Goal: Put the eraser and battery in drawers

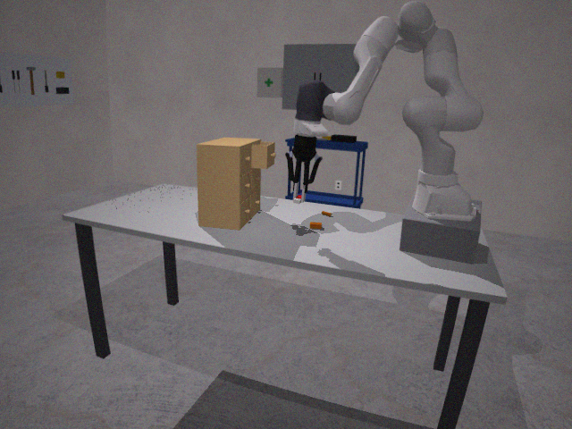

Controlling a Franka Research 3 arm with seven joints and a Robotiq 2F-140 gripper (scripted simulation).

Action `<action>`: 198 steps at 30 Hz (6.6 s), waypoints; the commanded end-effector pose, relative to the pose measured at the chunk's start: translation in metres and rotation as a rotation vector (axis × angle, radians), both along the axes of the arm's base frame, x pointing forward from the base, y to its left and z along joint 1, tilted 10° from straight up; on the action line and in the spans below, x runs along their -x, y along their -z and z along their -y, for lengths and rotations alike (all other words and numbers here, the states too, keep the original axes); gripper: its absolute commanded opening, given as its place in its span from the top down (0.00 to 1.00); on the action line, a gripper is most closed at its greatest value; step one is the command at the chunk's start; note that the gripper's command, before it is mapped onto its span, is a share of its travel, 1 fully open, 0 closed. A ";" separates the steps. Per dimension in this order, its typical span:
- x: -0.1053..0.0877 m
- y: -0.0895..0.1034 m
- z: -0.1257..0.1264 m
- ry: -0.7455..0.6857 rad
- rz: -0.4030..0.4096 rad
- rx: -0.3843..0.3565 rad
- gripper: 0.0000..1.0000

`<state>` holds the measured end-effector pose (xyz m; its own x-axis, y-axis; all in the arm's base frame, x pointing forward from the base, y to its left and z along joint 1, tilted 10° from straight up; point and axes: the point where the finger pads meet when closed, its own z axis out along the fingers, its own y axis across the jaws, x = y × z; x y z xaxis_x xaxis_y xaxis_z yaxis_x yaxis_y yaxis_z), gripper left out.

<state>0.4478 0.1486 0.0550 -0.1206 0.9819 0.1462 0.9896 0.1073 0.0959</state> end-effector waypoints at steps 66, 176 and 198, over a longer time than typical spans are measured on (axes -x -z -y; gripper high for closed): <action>-0.106 -0.116 0.147 2.177 -0.016 -0.266 0.89; -0.074 0.067 0.193 4.552 -0.617 -0.147 0.89; -0.074 0.010 0.203 4.552 -0.617 -0.147 0.89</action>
